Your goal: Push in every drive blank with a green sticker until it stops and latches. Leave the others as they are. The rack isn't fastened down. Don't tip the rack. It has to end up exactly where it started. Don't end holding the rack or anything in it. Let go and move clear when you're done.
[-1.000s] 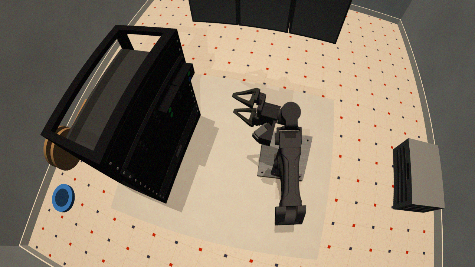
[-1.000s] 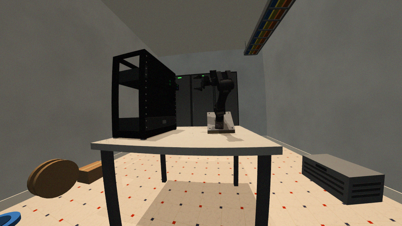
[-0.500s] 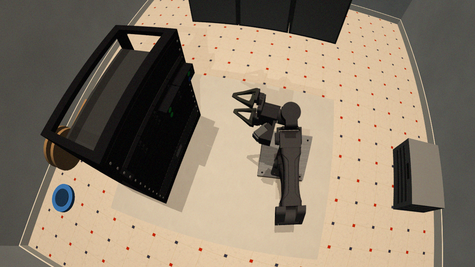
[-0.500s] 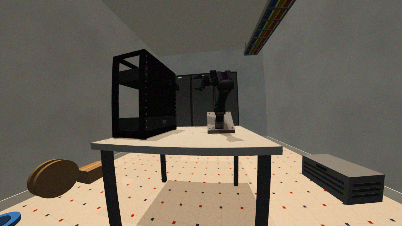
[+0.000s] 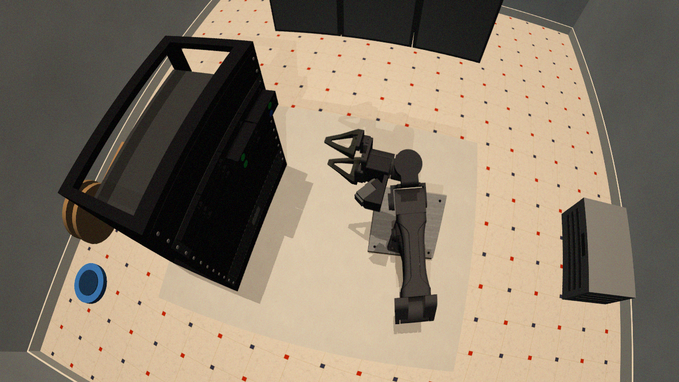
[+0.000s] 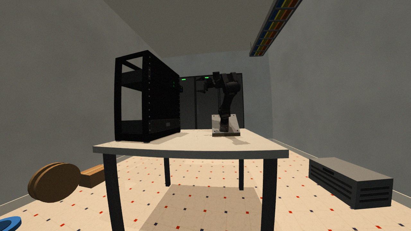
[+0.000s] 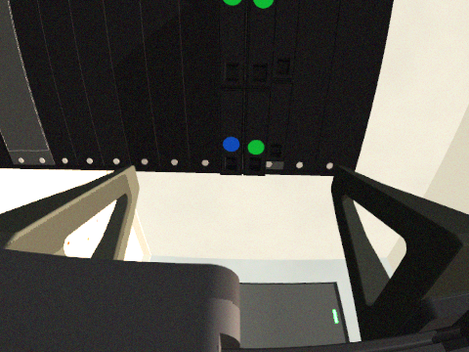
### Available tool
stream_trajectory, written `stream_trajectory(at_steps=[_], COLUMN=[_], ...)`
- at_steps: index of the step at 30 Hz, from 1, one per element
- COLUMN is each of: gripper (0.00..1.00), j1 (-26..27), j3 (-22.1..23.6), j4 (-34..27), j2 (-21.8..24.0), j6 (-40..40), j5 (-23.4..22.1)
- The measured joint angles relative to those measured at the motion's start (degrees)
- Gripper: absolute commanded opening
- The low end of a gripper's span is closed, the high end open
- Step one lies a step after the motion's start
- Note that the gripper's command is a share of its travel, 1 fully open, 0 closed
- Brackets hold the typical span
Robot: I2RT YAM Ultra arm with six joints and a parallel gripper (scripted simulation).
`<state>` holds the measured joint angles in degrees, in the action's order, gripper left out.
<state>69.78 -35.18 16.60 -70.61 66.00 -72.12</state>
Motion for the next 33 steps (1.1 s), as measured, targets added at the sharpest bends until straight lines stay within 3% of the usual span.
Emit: stream_trajectory(at_steps=[9, 19, 27, 33], gripper=[1.00, 1.00, 1.00, 1.00], j1=[-8.8, -25.0, -32.2, -34.7], j3=[0.0, -4.5, -8.2, -10.1], j4=[3.3, 5.6, 5.5, 5.2], j2=[1.6, 0.1, -3.2, -4.2], j6=[-5.2, -10.9, -12.7, -13.4], j5=[6.6, 20.4, 29.0, 32.7])
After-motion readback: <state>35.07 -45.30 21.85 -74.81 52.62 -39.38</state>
